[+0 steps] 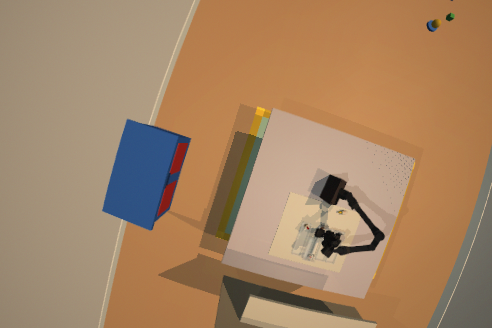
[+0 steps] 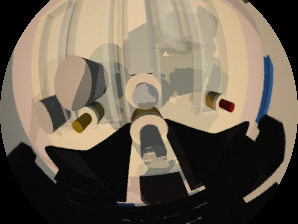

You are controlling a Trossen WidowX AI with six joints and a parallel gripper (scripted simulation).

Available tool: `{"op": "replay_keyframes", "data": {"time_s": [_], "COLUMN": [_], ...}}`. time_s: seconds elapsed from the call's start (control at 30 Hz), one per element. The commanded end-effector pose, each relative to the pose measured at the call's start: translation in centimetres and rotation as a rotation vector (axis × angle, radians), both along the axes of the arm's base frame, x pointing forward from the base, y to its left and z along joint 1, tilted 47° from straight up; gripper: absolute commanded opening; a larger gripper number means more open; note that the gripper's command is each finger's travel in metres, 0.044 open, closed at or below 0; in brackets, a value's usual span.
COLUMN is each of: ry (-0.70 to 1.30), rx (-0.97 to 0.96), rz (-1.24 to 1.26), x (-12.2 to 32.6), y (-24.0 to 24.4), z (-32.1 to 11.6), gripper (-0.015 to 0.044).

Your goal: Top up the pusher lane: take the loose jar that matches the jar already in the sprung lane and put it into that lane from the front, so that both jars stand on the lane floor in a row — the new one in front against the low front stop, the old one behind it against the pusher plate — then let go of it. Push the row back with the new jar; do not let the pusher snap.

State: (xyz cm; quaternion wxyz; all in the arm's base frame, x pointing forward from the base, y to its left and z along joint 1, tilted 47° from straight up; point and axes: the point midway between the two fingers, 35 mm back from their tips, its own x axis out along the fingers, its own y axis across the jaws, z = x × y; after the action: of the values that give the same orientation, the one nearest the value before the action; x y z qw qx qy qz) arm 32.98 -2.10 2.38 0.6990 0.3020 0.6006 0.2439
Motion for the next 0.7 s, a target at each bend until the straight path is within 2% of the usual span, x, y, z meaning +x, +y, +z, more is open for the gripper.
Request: {"op": "replay_keyframes", "data": {"time_s": [0.0, 0.67], "ry": [-0.022, -0.022], "rx": [-0.001, -0.001], "rz": [-0.008, -0.008], "x": [0.85, 1.59], "y": [-0.29, -0.59], "z": [0.44, 0.82], "gripper": [0.0000, 0.0000]}}
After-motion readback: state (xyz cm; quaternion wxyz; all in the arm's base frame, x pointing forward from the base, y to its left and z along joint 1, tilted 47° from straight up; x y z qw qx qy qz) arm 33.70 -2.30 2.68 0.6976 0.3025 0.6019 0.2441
